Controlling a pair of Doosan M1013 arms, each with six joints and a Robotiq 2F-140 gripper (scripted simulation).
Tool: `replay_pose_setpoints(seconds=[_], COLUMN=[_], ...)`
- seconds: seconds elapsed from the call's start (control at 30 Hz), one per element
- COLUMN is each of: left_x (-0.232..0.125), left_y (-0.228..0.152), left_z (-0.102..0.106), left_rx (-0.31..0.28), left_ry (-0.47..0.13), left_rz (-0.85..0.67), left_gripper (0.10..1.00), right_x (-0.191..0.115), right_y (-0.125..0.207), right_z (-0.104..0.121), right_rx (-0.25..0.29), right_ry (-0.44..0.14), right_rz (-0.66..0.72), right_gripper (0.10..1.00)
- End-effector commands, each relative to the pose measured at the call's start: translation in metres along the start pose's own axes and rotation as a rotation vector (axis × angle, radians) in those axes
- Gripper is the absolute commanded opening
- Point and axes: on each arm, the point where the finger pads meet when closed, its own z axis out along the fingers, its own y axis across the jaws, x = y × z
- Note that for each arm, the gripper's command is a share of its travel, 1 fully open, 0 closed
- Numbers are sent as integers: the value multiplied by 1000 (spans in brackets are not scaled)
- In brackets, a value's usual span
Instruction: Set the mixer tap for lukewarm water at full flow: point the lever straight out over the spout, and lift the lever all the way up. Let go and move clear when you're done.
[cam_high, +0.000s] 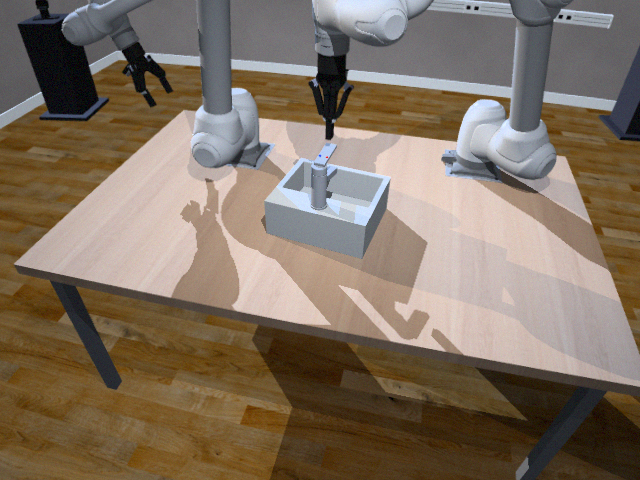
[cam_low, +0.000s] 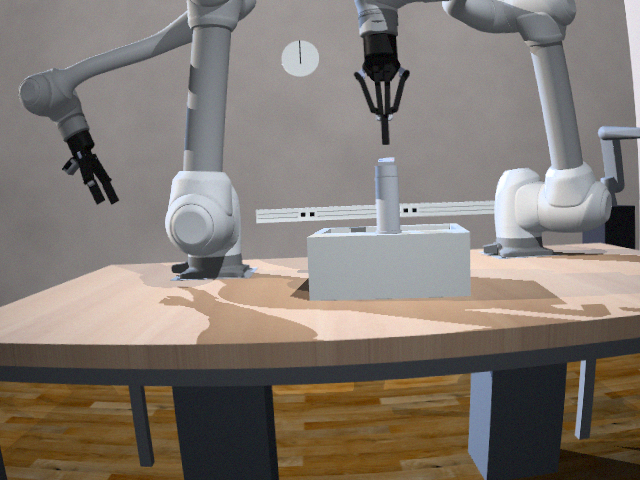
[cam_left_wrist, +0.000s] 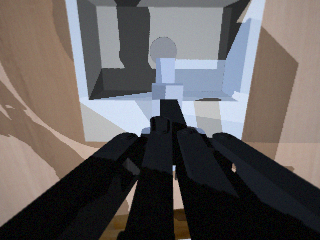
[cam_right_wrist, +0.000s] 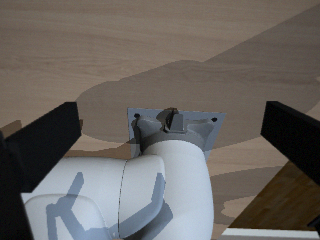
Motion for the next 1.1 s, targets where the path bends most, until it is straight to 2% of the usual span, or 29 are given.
replay_pose_setpoints(seconds=[0.0, 0.37, 0.53, 0.73, 0.8, 1.07], left_x=[0, 0, 0, 0, 0, 0], left_y=[0, 0, 0, 0, 0, 0], left_z=[-1, -1, -2, -5, -5, -11], left_rx=[1, 1, 1, 1, 1, 3], left_ry=[-2, -2, -2, -2, -2, 0], left_rz=[0, -4, -73, -325, -325, -869], left_gripper=[99, 99, 99, 99, 99, 99], right_x=[0, 0, 0, 0, 0, 0], right_y=[0, 0, 0, 0, 0, 0], right_z=[-1, -1, -1, -1, -1, -1], right_rx=[1, 1, 1, 1, 1, 1], right_ry=[1, 1, 1, 1, 1, 1], right_rz=[0, 0, 0, 0, 0, 0], right_gripper=[1000, 1000, 1000, 1000, 1000, 1000])
